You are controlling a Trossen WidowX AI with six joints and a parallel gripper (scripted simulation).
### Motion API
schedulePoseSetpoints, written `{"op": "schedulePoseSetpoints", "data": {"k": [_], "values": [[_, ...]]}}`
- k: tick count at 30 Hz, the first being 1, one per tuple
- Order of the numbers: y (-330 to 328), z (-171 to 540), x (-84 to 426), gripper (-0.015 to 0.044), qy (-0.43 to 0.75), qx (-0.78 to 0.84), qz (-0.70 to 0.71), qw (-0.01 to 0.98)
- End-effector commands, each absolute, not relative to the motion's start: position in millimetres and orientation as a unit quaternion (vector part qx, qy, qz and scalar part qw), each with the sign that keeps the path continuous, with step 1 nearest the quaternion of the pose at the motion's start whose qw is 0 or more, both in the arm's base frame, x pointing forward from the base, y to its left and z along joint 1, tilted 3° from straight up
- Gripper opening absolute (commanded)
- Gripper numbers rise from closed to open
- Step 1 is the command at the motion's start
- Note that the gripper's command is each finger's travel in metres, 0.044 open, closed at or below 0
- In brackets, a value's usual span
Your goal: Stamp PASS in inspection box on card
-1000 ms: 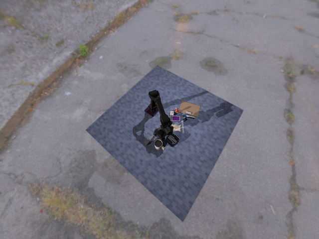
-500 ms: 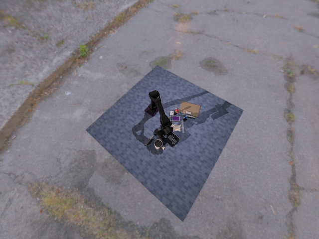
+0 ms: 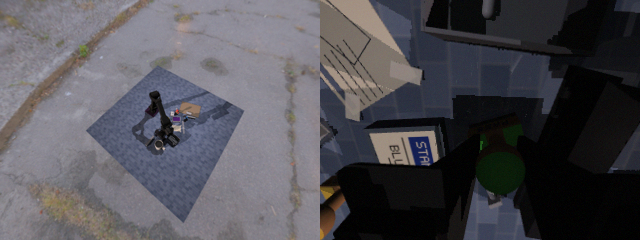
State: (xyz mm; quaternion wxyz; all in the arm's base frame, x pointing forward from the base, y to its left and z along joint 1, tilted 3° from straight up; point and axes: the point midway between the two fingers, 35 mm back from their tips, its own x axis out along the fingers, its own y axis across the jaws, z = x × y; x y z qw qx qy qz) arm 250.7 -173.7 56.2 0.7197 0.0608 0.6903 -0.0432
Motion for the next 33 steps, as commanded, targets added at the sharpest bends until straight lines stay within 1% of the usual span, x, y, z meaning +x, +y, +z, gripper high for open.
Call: {"op": "schedulePoseSetpoints", "data": {"k": [1, 5, 8, 9, 33], "values": [[-174, 56, 251, 0.0110, 0.690, 0.061, -0.043, 0.720], [-174, 56, 251, 0.0083, 0.690, 0.061, -0.043, 0.720], [-174, 57, 251, 0.0005, 0.690, 0.061, -0.043, 0.720], [-174, 58, 251, 0.0000, 0.690, 0.061, -0.043, 0.720], [-175, 69, 251, 0.0000, 0.690, 0.059, -0.045, 0.720]]}}
